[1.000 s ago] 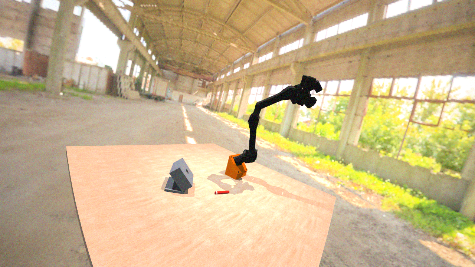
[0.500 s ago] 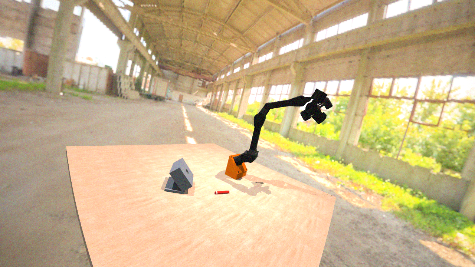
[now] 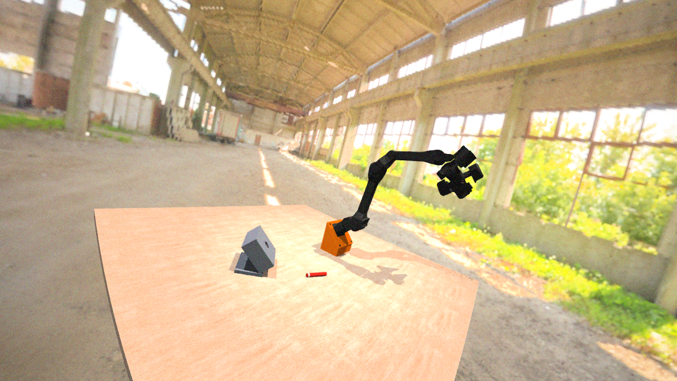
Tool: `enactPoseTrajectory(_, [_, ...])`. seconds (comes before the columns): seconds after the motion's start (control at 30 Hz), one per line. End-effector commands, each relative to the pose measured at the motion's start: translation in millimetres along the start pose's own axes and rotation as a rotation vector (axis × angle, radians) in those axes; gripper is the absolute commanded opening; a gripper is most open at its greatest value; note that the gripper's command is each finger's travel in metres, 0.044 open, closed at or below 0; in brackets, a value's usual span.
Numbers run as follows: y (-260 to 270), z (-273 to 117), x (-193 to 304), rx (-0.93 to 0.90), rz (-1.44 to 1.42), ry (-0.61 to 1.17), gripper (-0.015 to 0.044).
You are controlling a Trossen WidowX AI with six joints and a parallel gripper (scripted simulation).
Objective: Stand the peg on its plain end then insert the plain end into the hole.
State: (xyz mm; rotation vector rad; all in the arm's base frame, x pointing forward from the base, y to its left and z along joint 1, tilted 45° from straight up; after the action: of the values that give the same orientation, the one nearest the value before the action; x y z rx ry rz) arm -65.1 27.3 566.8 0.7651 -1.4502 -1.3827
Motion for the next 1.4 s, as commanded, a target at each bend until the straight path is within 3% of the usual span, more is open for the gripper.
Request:
enactPoseTrajectory(0.0, [-3, 6, -26, 0.007, 0.010, -0.091, 0.0440])
enactPoseTrajectory(0.4, [-14, 3, -119, 0.030, 0.074, -0.421, 0.0440])
enactPoseTrajectory(0.63, [-32, -27, -192, 0.084, 0.086, -0.646, 0.0440])
enactPoseTrajectory(1.07, [-82, -130, -276, 0.159, 0.170, -1.008, 0.0440])
enactPoseTrajectory(1.37, [-157, -240, -303, 0.266, 0.311, -1.227, 0.0440])
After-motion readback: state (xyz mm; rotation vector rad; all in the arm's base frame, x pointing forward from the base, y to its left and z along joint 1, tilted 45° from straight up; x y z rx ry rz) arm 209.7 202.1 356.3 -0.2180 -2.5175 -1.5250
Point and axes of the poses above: the point midway between the two fingers, 35 mm back from their tips, its own z axis out along the fingers, its own y axis across the jaws, x = y × z, the point moved 8 cm from there along -z, back along the fingers, and after that the axes turned 8 degrees about z, right-handed, at the moved point
